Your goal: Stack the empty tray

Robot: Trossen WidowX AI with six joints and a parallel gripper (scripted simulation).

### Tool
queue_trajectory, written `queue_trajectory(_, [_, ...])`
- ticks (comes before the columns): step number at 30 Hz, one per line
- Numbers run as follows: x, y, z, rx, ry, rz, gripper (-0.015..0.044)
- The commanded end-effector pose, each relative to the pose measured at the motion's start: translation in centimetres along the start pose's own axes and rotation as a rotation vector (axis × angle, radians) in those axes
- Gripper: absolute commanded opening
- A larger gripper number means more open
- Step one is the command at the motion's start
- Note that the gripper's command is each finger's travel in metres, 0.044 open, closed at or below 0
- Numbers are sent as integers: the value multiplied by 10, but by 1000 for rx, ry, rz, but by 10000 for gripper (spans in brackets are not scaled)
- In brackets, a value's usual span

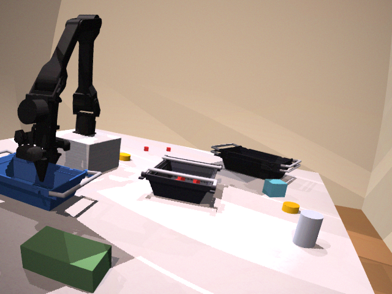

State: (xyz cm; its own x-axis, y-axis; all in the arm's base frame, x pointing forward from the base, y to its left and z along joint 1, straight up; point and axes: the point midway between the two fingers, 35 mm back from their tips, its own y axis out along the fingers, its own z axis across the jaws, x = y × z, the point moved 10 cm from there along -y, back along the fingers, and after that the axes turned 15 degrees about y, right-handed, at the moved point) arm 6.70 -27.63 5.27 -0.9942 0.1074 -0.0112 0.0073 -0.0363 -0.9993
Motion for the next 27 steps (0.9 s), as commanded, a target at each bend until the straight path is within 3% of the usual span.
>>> queue_trajectory(1, [1,1,-1,-8,5,-4,80])
queue_trajectory(13, [0,-5,-1,-8,5,-4,0])
queue_trajectory(27, [0,-79,0,-8,5,-4,0])
